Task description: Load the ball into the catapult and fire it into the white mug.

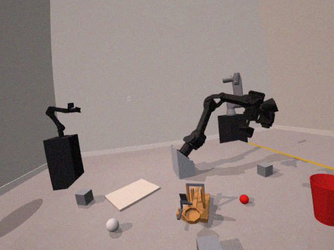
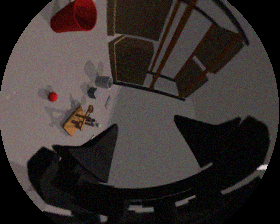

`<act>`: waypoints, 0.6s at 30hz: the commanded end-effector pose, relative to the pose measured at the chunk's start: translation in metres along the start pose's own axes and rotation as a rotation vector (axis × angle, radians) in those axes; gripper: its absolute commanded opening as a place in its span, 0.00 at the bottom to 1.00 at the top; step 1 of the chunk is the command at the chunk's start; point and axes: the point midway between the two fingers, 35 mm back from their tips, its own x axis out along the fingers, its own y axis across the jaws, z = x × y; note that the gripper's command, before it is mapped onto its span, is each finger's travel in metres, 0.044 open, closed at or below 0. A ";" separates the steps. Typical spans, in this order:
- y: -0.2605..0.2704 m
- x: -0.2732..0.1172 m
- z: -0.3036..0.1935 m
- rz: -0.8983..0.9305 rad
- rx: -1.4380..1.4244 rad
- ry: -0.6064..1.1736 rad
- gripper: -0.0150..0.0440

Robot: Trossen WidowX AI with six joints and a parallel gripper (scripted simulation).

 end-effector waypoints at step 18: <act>0.071 0.081 -0.025 0.424 0.099 0.194 1.00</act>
